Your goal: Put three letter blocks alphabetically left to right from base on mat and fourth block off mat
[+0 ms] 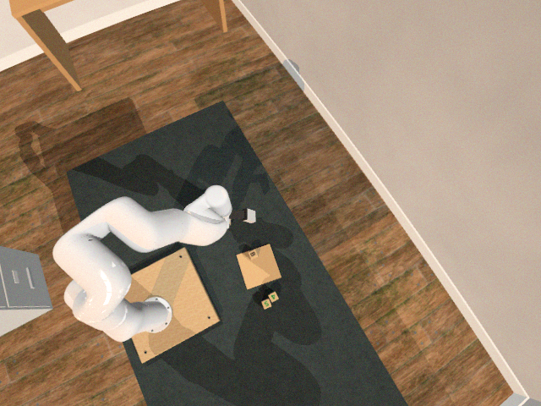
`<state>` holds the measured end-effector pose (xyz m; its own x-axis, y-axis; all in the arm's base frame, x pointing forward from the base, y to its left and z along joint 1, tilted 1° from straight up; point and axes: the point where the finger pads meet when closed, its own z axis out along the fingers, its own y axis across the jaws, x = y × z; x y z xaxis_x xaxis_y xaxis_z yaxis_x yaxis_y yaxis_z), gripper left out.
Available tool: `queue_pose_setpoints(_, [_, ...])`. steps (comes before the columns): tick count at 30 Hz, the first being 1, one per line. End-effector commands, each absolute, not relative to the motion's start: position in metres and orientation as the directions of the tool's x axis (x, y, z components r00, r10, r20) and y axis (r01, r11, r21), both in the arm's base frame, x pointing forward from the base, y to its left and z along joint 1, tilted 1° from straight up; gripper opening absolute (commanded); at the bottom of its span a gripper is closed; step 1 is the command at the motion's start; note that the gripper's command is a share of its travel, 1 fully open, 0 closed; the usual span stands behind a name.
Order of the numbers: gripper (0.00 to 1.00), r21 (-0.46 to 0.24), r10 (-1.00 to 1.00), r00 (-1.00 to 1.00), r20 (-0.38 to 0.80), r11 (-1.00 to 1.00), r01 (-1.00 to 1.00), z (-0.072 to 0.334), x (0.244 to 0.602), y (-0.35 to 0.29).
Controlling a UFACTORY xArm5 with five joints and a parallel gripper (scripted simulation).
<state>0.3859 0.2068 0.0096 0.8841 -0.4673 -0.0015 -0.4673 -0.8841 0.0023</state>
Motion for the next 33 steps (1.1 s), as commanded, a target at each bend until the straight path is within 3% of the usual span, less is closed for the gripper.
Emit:
queue_pose_setpoints(1, [0.27,-0.003,-0.467,0.884,0.002,-0.884,-0.467,0.038,0.388,0.208])
queue_pose_setpoints(10, [0.27,-0.003,-0.467,0.884,0.002,-0.884,-0.467,0.091,0.387,0.209])
queue_pose_setpoints(23, [0.27,-0.003,-0.470,0.882,0.002,-0.882,-0.470,0.095,0.387,0.208])
queue_pose_setpoints(33, [0.27,-0.005,-0.727,0.687,0.002,-0.687,-0.727,0.097,0.409,0.146])
